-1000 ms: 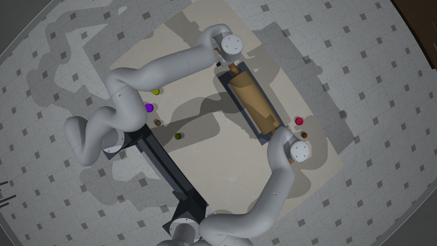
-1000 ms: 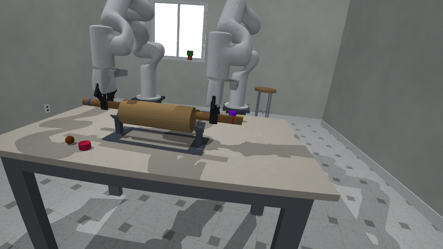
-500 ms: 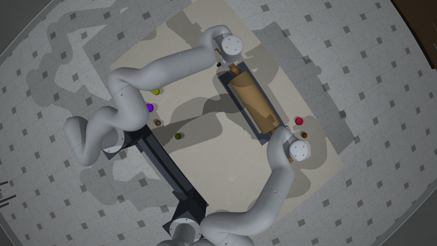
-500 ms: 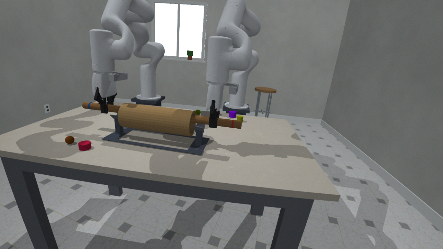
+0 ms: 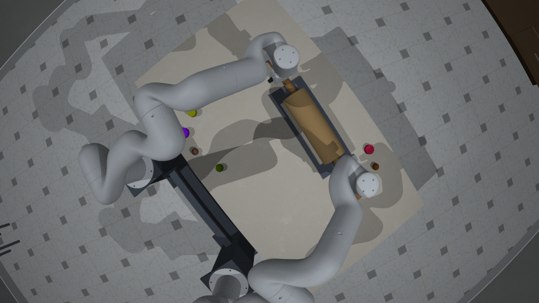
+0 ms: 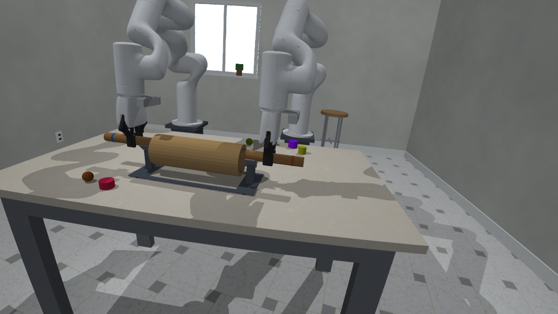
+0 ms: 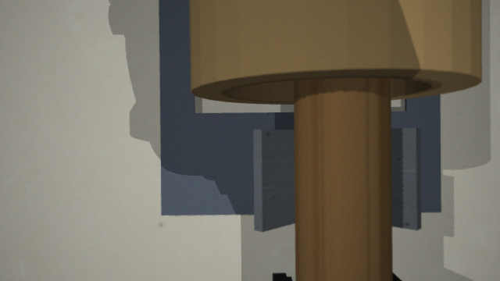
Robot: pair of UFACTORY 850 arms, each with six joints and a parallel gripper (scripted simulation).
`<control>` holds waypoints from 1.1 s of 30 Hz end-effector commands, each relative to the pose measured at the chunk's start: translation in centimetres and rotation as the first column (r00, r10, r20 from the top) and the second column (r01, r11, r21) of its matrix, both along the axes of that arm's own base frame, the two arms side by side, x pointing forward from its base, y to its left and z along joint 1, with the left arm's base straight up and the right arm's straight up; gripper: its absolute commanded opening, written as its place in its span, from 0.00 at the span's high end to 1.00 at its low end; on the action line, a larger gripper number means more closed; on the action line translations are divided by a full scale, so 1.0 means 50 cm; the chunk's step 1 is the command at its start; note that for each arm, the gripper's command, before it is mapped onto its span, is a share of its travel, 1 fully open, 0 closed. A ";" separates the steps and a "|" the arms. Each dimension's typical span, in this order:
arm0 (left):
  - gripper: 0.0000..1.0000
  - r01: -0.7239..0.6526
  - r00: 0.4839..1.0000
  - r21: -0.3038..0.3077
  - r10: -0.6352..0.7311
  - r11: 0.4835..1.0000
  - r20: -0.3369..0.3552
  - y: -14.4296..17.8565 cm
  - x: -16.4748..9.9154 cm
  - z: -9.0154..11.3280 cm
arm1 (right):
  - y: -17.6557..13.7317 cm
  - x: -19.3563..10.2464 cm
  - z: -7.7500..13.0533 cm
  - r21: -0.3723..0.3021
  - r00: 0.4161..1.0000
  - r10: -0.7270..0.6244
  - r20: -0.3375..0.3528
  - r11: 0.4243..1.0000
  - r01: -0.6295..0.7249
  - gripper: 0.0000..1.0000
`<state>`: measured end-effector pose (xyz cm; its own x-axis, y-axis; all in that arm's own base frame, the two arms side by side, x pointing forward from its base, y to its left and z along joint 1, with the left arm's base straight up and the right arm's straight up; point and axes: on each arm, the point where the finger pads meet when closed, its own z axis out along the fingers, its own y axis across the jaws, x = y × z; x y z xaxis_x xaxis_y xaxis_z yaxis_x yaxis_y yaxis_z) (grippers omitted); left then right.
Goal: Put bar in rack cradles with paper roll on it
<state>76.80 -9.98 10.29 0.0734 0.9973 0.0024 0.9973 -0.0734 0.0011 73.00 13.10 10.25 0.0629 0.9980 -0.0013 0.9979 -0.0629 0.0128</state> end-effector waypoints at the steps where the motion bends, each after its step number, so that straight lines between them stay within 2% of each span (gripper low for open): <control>1: 0.88 -0.012 1.000 -0.002 0.012 1.000 0.015 -0.002 0.008 -0.006 | 0.002 0.008 -0.006 0.003 1.000 -0.001 0.014 1.000 0.001 0.88; 2: 0.88 -0.012 1.000 -0.002 0.012 1.000 0.015 -0.002 0.008 -0.007 | 0.002 0.008 -0.007 0.003 1.000 -0.002 0.015 1.000 0.002 0.88; 3: 0.00 -0.012 1.000 -0.002 0.012 1.000 0.016 -0.002 0.008 -0.001 | 0.002 0.007 -0.004 0.003 1.000 0.003 0.014 1.000 -0.003 0.88; 19: 0.00 -0.012 1.000 -0.002 0.012 1.000 0.016 -0.002 0.008 -0.001 | 0.002 0.007 -0.004 0.003 1.000 0.003 0.014 1.000 -0.003 0.88; 20: 0.00 -0.012 1.000 -0.002 0.012 1.000 0.016 -0.002 0.008 -0.001 | 0.002 0.007 -0.004 0.003 1.000 0.003 0.014 1.000 -0.003 0.00; 33: 0.00 -0.012 1.000 -0.002 0.012 1.000 0.016 -0.002 0.008 -0.001 | 0.002 0.007 -0.004 0.003 1.000 0.003 0.014 1.000 -0.003 0.00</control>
